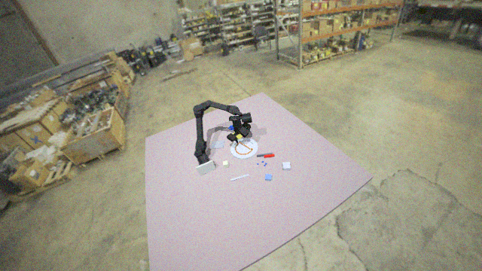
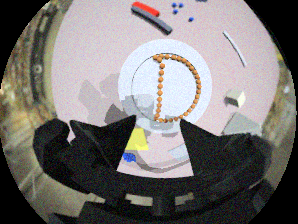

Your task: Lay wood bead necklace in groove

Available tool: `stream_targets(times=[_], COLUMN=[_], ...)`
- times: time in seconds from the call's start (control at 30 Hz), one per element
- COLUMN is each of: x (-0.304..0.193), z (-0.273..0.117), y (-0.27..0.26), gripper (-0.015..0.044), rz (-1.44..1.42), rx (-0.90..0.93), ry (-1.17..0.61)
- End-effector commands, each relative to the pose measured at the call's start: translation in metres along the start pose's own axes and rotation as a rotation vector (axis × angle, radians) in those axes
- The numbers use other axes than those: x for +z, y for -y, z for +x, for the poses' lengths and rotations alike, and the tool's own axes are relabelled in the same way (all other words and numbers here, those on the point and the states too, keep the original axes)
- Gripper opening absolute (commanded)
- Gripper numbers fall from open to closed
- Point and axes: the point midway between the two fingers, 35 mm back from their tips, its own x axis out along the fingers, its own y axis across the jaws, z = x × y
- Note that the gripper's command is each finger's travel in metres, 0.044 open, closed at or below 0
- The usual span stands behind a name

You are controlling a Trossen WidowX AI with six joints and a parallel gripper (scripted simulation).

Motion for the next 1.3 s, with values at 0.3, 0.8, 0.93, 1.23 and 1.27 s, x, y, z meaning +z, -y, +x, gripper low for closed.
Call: stream_targets(times=[0.3, 0.8, 0.93, 1.23, 1.27], x=[0.002, 0.002, 0.001, 0.001, 0.001], z=[0.006, 0.027, 0.033, 0.036, 0.036], y=[-0.001, 0.000, 0.001, 0.001, 0.001], gripper=[0.0120, 0.0120, 0.0120, 0.0041, 0.0015], rz=[0.034, 0.039, 0.040, 0.036, 0.036], rx=[-0.004, -0.009, -0.010, -0.012, -0.012], ry=[0.001, -0.002, -0.004, 0.000, 0.000])
